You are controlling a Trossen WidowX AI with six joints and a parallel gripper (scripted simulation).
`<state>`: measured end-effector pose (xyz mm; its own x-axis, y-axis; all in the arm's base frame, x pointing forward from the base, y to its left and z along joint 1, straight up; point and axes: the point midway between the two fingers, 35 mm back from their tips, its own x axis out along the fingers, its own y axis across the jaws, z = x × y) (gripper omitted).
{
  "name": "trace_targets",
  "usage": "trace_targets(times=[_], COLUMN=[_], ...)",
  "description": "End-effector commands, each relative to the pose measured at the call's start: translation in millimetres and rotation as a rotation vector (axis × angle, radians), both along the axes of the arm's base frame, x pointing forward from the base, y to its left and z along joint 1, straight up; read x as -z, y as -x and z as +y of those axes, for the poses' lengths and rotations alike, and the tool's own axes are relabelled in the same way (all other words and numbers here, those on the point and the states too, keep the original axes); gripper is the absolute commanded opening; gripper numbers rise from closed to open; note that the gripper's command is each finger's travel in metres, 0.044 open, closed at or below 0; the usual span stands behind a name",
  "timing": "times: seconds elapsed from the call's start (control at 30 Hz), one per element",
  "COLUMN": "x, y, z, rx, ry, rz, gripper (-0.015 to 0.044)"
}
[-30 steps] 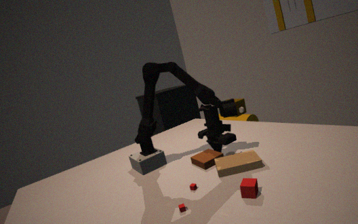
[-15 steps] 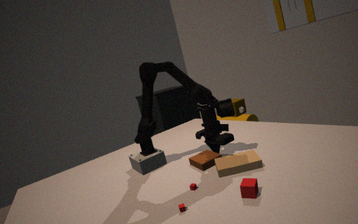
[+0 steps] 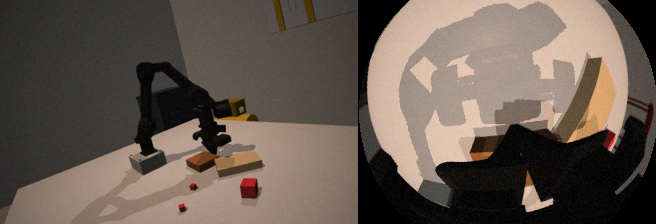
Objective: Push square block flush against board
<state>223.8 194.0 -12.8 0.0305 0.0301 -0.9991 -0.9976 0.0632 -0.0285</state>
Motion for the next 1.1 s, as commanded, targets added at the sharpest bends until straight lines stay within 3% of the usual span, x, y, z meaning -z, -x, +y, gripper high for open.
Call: trace_targets(times=[0.0, 1.07], x=[3.1, 3.5], y=[2.5, 3.6], z=[-9.9, -17.1], rx=[-0.001, -0.001], ry=[0.015, 0.016], rz=[0.007, 0.007], gripper=[0.0, 0.0])
